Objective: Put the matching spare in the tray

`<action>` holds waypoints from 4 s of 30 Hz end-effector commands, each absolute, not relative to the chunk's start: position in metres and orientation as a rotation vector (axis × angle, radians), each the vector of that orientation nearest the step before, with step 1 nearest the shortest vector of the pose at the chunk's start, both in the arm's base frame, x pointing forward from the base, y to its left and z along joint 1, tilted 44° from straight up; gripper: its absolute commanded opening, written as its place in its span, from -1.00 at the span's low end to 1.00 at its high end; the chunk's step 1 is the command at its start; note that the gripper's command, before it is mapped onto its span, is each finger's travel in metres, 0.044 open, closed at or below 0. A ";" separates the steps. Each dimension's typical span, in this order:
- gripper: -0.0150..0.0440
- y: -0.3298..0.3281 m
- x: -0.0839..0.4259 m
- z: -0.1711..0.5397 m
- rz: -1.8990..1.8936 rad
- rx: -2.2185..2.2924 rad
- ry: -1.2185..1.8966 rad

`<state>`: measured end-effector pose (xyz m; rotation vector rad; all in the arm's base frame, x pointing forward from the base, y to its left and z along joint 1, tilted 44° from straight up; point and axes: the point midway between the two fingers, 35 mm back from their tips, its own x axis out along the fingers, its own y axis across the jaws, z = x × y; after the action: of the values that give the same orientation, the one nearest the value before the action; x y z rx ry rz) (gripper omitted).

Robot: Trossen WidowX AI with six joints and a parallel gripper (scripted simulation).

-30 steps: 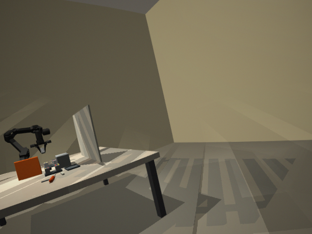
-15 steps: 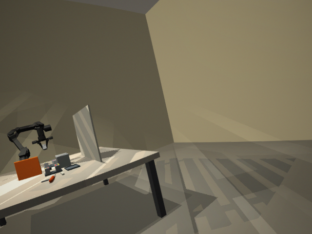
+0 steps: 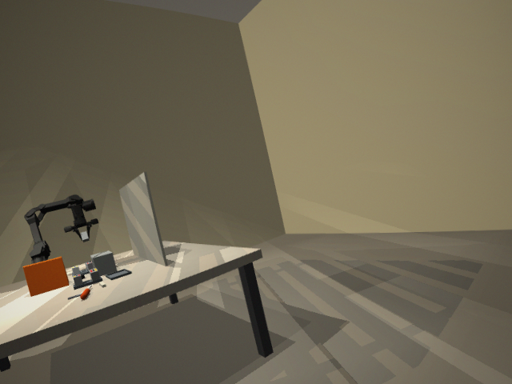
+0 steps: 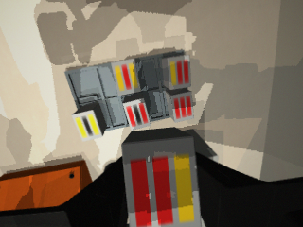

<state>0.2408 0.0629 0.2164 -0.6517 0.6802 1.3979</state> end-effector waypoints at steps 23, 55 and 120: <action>-0.49 -0.026 0.324 0.150 1.403 -0.669 0.714; -0.49 -0.148 0.355 0.019 1.444 -0.650 0.680; -0.49 -0.164 0.347 -0.080 1.471 -0.643 0.635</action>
<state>0.3466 -0.1665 -0.0781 -0.6488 0.6373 1.4745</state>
